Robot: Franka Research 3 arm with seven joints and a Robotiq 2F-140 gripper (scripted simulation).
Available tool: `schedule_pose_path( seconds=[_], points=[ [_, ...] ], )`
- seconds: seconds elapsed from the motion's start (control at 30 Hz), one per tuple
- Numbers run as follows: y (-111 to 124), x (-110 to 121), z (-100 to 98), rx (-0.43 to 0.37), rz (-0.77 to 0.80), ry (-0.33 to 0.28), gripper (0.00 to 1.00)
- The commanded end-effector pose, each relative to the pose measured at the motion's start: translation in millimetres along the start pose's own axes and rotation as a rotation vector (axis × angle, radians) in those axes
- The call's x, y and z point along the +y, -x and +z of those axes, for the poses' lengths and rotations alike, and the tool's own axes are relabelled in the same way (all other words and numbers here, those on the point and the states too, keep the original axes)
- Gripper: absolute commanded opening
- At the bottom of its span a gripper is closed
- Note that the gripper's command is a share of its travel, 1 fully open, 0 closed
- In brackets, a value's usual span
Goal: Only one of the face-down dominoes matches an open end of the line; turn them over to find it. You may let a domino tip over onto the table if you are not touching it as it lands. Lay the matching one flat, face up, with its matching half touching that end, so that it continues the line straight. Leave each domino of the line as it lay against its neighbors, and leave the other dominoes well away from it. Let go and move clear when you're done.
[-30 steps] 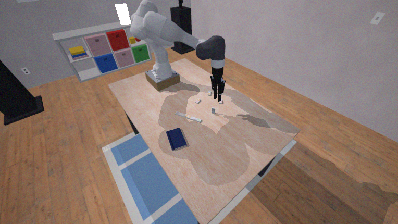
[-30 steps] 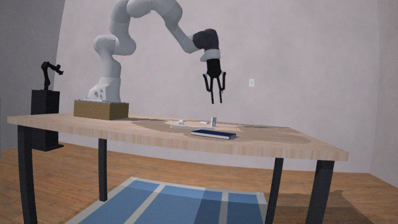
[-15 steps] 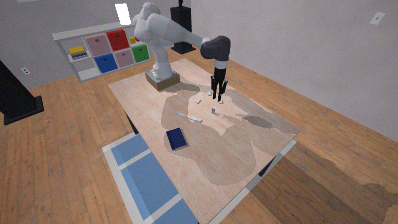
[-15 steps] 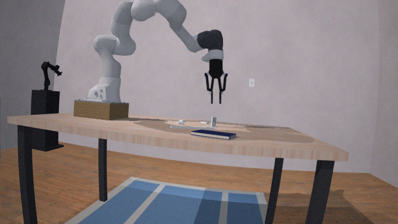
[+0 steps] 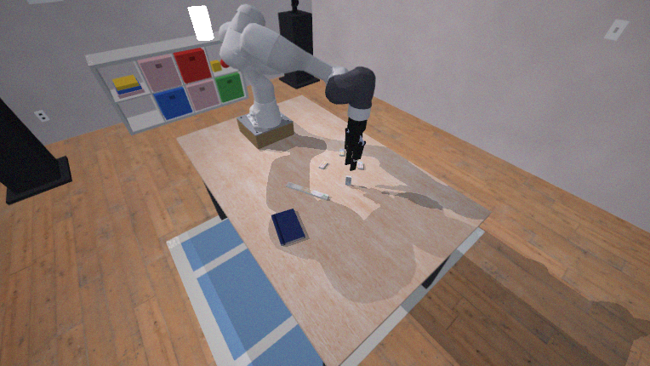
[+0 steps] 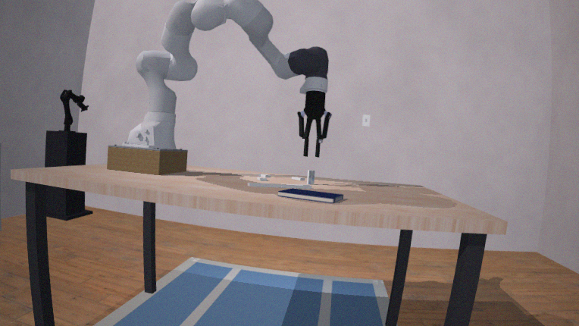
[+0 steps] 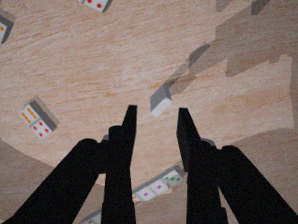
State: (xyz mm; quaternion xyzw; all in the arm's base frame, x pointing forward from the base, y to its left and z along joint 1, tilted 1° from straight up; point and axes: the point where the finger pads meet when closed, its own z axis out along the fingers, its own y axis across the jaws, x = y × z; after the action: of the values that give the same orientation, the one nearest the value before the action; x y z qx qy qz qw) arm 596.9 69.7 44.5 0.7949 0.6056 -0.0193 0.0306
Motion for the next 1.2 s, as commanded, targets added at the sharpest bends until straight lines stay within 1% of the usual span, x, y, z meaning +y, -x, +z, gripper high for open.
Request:
schedule_pose_path(
  seconds=[0.0, 0.23, 0.3, 0.33, 0.4, 0.8, 0.87, 0.9, 1.17],
  points=[
    [1.4, 2.0, 5.6, 0.005, 0.279, -0.009, 0.33],
    [12.2, 12.3, 10.6, 0.006, 0.504, -0.046, 0.33],
    [12.2, 12.3, 10.6, 0.006, 0.504, -0.046, 0.33],
    [13.1, 13.3, 10.8, 0.008, 0.59, -0.056, 0.33],
    [14.1, 14.5, 10.9, 0.009, 0.652, -0.065, 0.33],
    [14.5, 14.9, 11.0, 0.008, 1.016, -0.109, 0.33],
    [14.5, 14.9, 11.0, 0.008, 1.016, -0.109, 0.33],
    [14.5, 14.9, 11.0, 0.008, 1.094, -0.117, 0.33],
    [14.5, 14.9, 11.0, 0.004, 1.334, -0.133, 0.33]
  ],
)
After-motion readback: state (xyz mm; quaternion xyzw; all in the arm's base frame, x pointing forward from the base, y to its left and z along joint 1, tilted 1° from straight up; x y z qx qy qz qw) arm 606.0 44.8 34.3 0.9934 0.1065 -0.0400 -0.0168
